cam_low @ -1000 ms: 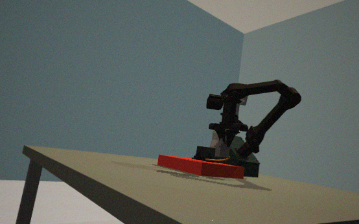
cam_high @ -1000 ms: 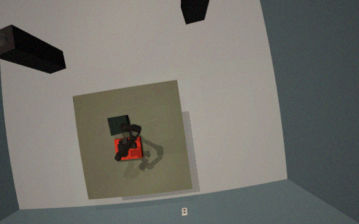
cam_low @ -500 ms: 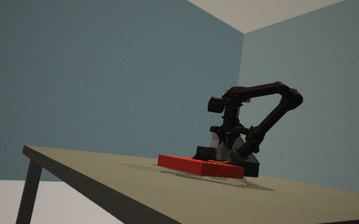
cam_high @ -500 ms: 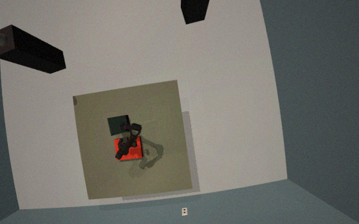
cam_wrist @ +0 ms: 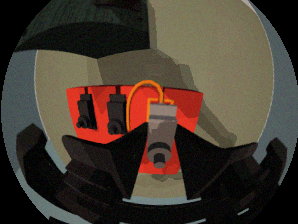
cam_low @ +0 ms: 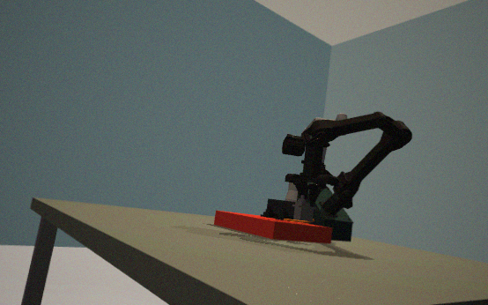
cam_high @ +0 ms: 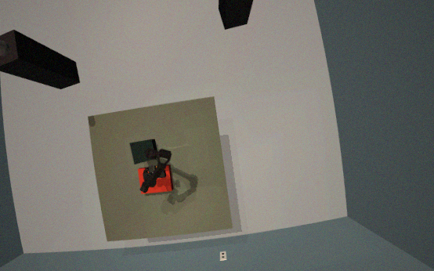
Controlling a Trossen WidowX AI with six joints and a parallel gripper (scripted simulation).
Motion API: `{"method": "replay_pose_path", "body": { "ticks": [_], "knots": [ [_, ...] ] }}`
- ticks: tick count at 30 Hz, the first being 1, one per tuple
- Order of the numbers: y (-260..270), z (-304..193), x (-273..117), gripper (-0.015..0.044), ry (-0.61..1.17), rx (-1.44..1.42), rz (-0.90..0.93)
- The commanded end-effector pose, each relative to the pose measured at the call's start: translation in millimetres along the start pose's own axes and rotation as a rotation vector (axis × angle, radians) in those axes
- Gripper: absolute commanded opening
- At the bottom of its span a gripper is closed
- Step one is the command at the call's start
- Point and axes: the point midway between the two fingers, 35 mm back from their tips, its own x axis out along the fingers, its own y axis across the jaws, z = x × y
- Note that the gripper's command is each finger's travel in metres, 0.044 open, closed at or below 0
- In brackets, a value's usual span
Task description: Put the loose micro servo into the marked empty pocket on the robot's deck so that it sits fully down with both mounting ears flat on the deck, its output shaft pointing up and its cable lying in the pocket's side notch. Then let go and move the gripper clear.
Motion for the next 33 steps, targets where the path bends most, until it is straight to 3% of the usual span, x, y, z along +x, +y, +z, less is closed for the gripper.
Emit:
{"method": "replay_pose_path", "body": {
  "ticks": [1, 33],
  "knots": [
    [-0.4, -0.4, 1.3, 0.0, 0.003, 0.005, -0.003],
    [-0.8, -0.4, 29.1, 0.0, 0.003, 0.005, -0.004]
  ]
}}
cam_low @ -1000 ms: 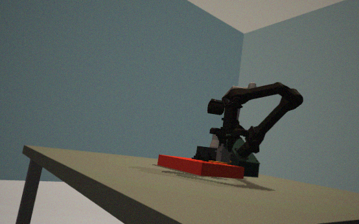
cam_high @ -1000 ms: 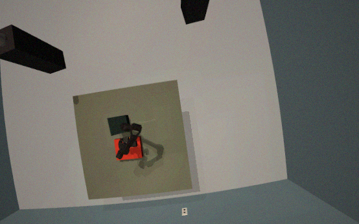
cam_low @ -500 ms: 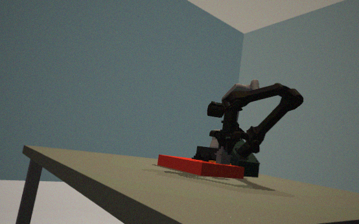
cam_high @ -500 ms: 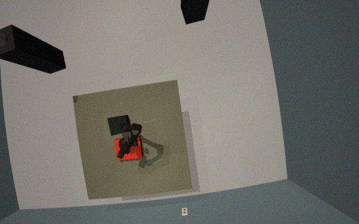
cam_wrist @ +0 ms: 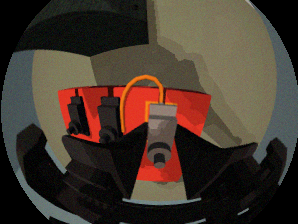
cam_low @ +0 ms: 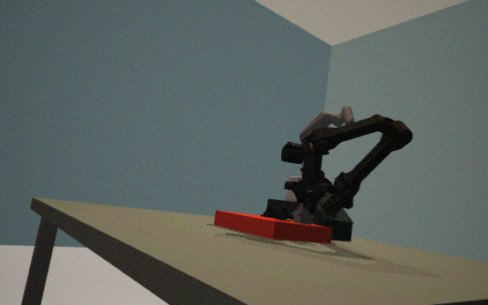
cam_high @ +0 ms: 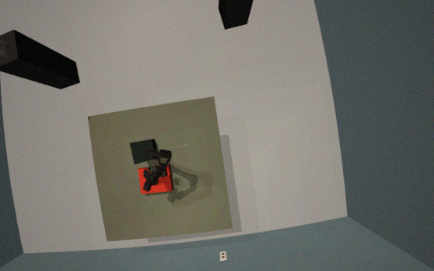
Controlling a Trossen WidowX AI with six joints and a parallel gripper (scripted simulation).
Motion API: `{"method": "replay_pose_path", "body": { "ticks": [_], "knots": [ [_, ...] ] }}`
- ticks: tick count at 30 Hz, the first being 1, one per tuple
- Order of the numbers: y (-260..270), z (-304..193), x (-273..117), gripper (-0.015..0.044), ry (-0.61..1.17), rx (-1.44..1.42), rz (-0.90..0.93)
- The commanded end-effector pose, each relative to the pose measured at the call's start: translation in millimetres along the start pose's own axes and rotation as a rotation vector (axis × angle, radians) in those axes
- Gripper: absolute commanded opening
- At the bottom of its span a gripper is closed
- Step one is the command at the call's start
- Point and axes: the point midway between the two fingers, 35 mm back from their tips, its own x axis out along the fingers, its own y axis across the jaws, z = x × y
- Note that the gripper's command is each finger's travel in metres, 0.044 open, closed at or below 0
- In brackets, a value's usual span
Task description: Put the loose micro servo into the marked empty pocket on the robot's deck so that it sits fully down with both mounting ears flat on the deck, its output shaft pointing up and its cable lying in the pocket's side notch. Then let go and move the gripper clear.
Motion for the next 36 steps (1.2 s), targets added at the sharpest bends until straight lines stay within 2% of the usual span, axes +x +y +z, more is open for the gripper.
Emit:
{"method": "replay_pose_path", "body": {
  "ticks": [1, 26, 33, 36],
  "knots": [
    [0.0, 0.1, 3.8, 0.0, 0.002, 0.005, -0.002],
    [-0.3, 0.1, 25.7, 0.0, 0.002, 0.005, -0.003],
    [-0.1, 0.5, 23.2, 0.0184, 0.002, 0.005, -0.003],
    [0.2, 0.1, 17.2, 0.0187, 0.002, 0.005, -0.002]
  ]
}}
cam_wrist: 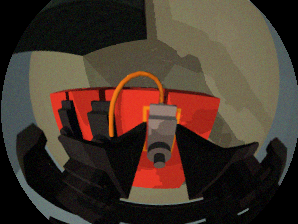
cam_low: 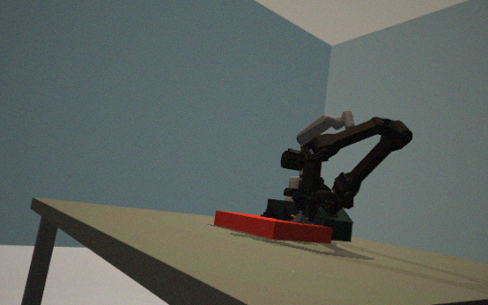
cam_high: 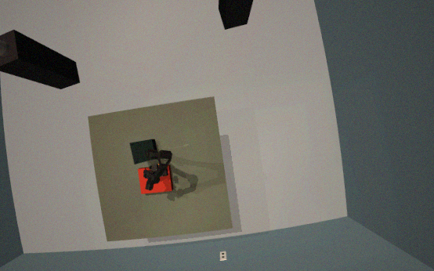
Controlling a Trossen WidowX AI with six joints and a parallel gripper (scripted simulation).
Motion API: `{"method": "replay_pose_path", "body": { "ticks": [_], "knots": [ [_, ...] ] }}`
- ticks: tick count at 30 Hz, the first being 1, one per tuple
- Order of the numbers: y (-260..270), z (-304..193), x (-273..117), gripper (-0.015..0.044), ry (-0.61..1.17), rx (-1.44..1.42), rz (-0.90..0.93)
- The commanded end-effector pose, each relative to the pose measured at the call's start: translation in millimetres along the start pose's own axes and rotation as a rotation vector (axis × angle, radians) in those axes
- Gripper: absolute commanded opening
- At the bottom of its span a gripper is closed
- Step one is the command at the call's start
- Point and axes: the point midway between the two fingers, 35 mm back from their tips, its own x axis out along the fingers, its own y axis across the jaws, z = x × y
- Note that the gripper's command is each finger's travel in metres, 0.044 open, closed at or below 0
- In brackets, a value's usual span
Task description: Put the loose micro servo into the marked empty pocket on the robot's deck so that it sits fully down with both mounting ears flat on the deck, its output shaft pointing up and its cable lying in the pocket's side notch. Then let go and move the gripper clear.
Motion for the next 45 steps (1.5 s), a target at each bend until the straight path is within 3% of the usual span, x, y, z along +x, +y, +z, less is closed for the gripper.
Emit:
{"method": "replay_pose_path", "body": {
  "ticks": [1, 4, 9, 19, 25, 30, 35, 45],
  "knots": [
    [0.5, -1.0, -10.4, 0.0187, 0.003, -0.001, 0.002],
    [-0.2, 2.7, -32.2, 0.0187, 0.002, -0.001, 0.002],
    [0.0, 3.0, -34.6, 0.0187, 0.002, -0.001, 0.002],
    [-1.8, -63.4, -72.4, 0.044, 0.005, -0.002, 0.002],
    [-0.6, -108.2, -98.8, 0.044, 0.006, -0.005, 0.004],
    [-0.7, -108.6, -106.3, 0.044, 0.007, -0.005, 0.004],
    [-2.5, -100.7, -143.4, 0.044, 0.012, -0.004, 0.001],
    [-2.7, -100.2, -145.3, 0.044, 0.012, -0.004, 0.001]
  ]
}}
